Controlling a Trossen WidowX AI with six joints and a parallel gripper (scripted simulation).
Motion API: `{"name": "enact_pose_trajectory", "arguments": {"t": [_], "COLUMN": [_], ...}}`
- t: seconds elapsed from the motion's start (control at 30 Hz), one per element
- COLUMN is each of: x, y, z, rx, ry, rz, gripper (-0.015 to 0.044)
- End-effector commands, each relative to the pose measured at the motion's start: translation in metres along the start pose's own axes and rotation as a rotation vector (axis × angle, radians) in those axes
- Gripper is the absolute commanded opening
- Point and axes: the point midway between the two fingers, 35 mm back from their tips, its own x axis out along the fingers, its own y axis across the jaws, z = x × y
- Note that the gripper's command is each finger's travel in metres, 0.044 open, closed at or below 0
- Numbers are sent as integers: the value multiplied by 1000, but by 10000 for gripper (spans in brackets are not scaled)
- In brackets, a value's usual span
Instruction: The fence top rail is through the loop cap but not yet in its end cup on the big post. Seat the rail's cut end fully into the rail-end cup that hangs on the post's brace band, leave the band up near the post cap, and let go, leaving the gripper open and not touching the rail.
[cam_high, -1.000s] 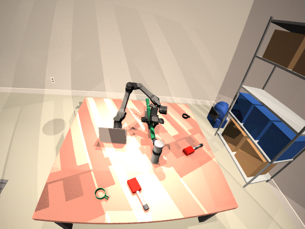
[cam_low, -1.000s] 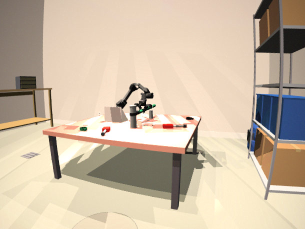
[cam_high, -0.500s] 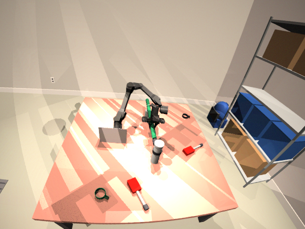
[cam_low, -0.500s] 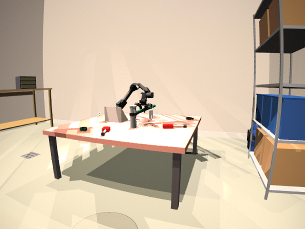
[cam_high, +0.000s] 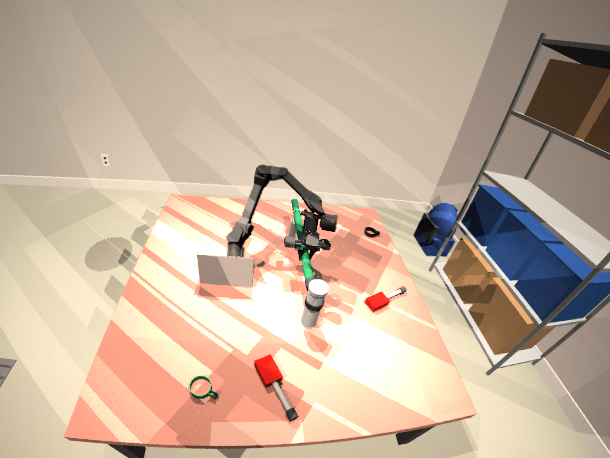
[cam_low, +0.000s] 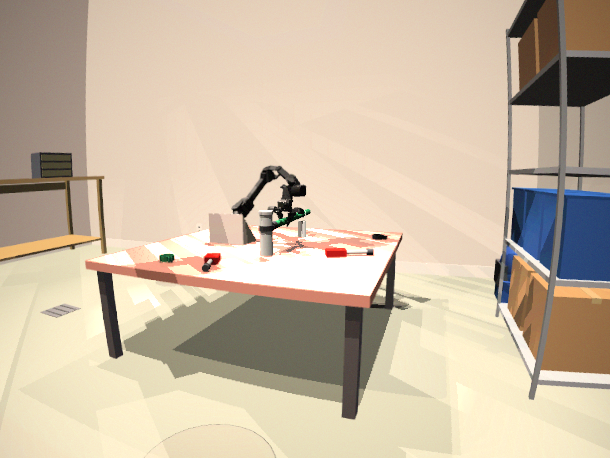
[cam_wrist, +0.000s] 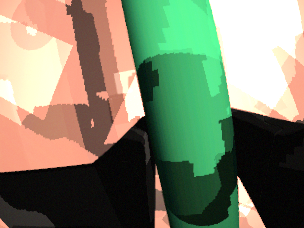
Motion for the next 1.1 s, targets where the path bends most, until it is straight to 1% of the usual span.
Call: {"name": "enact_pose_trajectory", "arguments": {"t": [0.0,1.07], "x": [0,-1], "y": [-1,0], "z": [6,3], "rx": [6,0], "ry": [-8,-7], "rz": [1,-1], "gripper": [0,0]}}
